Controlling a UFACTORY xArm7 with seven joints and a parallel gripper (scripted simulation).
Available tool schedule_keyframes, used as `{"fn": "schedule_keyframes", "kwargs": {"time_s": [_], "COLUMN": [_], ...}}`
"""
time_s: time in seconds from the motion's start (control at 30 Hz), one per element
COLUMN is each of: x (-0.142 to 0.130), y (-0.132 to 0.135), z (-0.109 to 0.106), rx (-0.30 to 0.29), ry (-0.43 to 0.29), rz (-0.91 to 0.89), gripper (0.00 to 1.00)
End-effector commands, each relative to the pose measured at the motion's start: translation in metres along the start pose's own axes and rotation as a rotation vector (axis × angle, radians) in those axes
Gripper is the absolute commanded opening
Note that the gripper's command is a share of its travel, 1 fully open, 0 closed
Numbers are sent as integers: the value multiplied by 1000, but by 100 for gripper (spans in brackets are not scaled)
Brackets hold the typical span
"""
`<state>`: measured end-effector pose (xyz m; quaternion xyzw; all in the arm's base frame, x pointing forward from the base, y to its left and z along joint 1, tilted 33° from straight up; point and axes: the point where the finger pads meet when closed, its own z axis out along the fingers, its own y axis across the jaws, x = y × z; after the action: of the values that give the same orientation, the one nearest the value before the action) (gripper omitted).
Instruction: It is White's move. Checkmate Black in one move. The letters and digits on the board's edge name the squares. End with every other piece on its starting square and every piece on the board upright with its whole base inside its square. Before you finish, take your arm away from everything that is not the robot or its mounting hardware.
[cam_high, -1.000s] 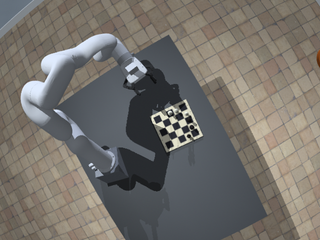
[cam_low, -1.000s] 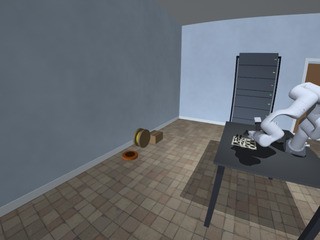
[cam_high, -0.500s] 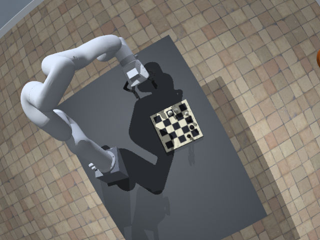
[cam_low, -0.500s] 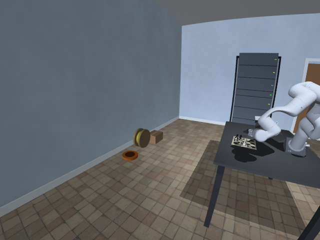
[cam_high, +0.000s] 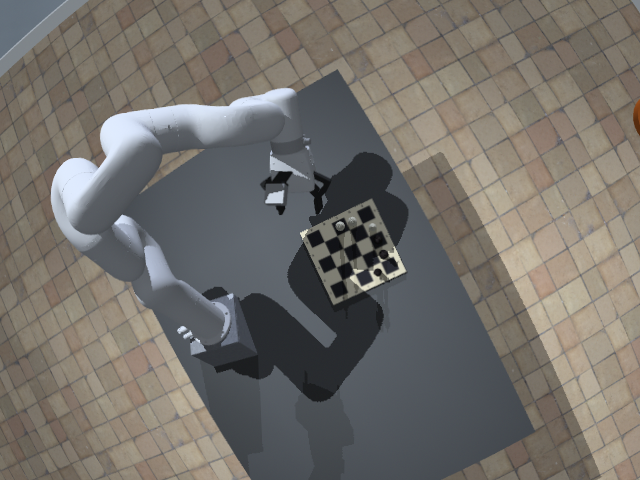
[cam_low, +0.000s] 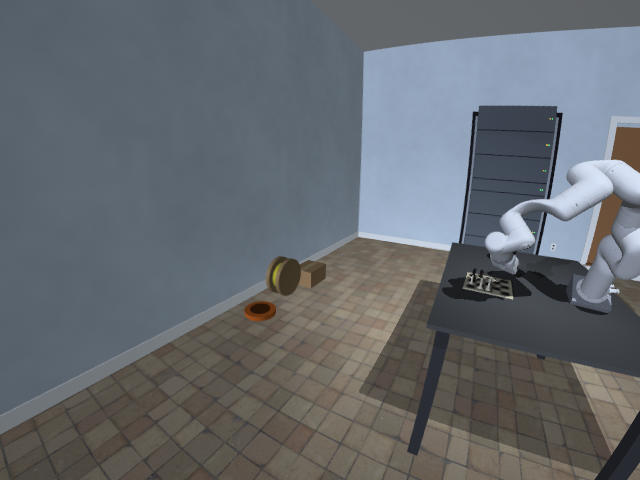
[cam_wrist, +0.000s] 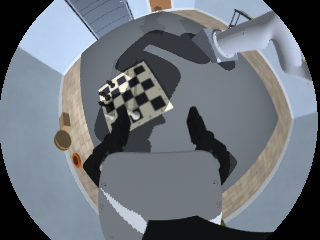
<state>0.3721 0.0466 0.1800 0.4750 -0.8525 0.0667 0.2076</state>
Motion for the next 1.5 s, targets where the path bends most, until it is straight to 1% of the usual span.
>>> {"fn": "schedule_keyframes", "kwargs": {"time_s": [0.0, 0.03, 0.07, 0.1, 0.13, 0.17, 0.23, 0.27, 0.3, 0.33, 0.37, 0.4, 0.43, 0.47, 0.5, 0.53, 0.57, 0.6, 0.63, 0.67, 0.7, 0.8, 0.87, 0.93, 1.03, 1.47], "x": [-3, -3, -5, -5, -5, -7, -7, -7, -7, -7, -6, -6, -6, -4, -4, -1, -1, -1, 3, 3, 8, 8, 17, 24, 27, 27], "y": [-6, -6, -12, -12, -12, -20, -20, -30, -30, -30, -41, -41, -41, -53, -53, -66, -66, -66, -77, -77, -88, -88, -106, -117, -123, -123], "z": [12, 12, 15, 15, 15, 16, 16, 16, 16, 16, 16, 16, 16, 15, 15, 14, 14, 14, 14, 14, 13, 13, 13, 13, 13, 13], "rx": [-153, -160, -200, -226, -232, -271, -271, -340, -361, -369, -397, -421, -430, -465, -487, -507, -529, -538, -572, -583, -613, -621, -680, -714, -730, -731], "ry": [-151, -158, -196, -221, -228, -265, -265, -333, -354, -362, -390, -414, -424, -459, -482, -502, -526, -534, -570, -581, -614, -622, -685, -723, -741, -741], "rz": [182, 190, 253, 285, 293, 357, 357, 463, 493, 504, 558, 592, 606, 670, 704, 746, 783, 796, 861, 879, 939, 953, 1068, 1137, 1171, 1171], "gripper": [100, 100, 100, 100, 100, 100, 100, 100, 100, 100, 100, 100, 100, 100, 100, 100, 100, 100, 100, 100, 100, 100, 100, 100, 100, 100]}}
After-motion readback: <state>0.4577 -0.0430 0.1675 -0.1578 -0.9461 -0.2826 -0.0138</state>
